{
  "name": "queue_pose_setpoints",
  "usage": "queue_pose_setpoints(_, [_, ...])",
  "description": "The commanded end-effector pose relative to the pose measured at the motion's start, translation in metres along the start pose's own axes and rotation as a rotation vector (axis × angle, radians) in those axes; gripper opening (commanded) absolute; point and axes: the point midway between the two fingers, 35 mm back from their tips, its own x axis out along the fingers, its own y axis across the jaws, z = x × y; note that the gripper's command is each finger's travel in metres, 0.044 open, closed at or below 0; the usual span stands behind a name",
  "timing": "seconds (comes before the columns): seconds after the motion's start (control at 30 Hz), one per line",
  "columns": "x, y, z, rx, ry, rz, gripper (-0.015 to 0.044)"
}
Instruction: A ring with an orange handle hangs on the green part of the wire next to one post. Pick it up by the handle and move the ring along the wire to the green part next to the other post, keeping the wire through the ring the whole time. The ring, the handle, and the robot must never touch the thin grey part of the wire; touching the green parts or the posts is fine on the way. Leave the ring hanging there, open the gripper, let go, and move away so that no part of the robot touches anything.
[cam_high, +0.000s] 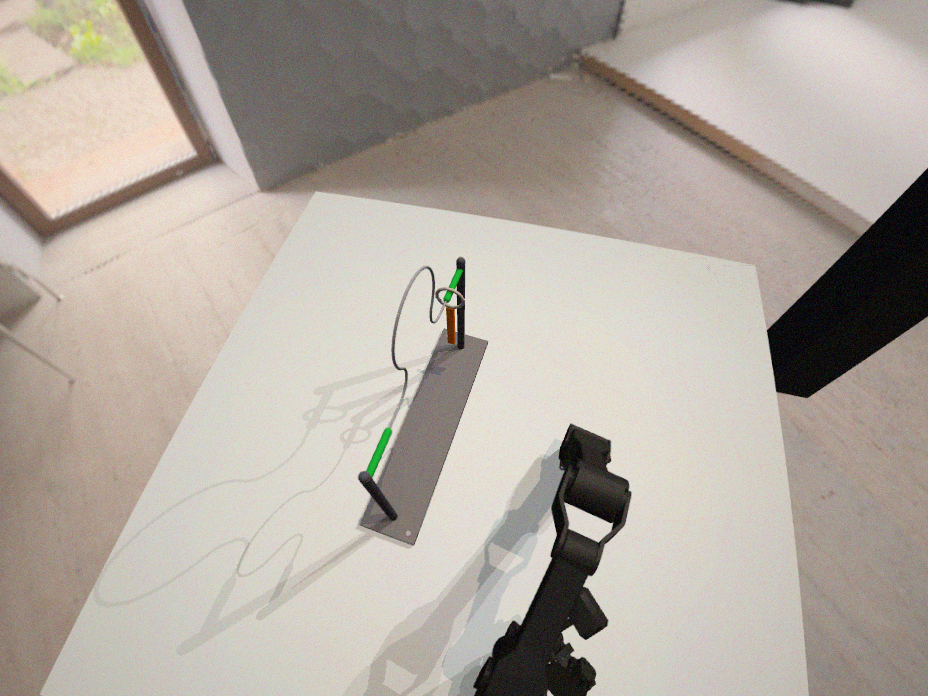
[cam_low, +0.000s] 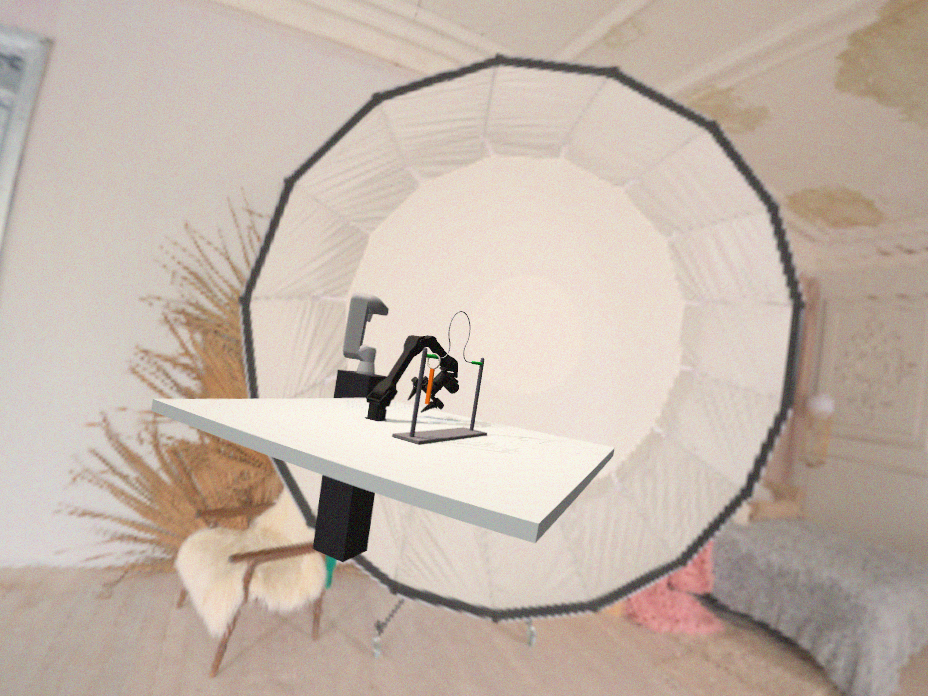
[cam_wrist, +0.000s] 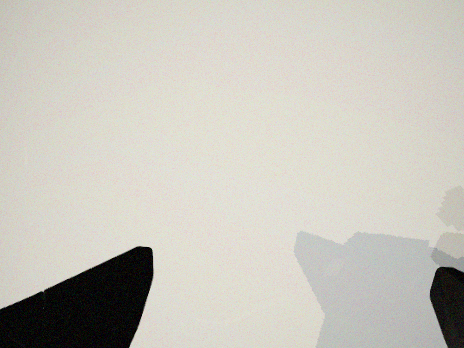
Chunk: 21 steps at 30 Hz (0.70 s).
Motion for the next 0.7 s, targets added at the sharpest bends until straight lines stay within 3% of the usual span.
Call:
queue_pose_setpoints(0.0, [0.0,0.0,0.0,0.002,-0.002,-0.002,0.0374])
queue_pose_setpoints(0.27, [-0.02,-0.026,-0.024,0.097,-0.156,-0.111,0.0164])
queue_pose_setpoints(0.67, [-0.057,-0.048,-0.078,0.245,-0.426,-0.338,0.016])
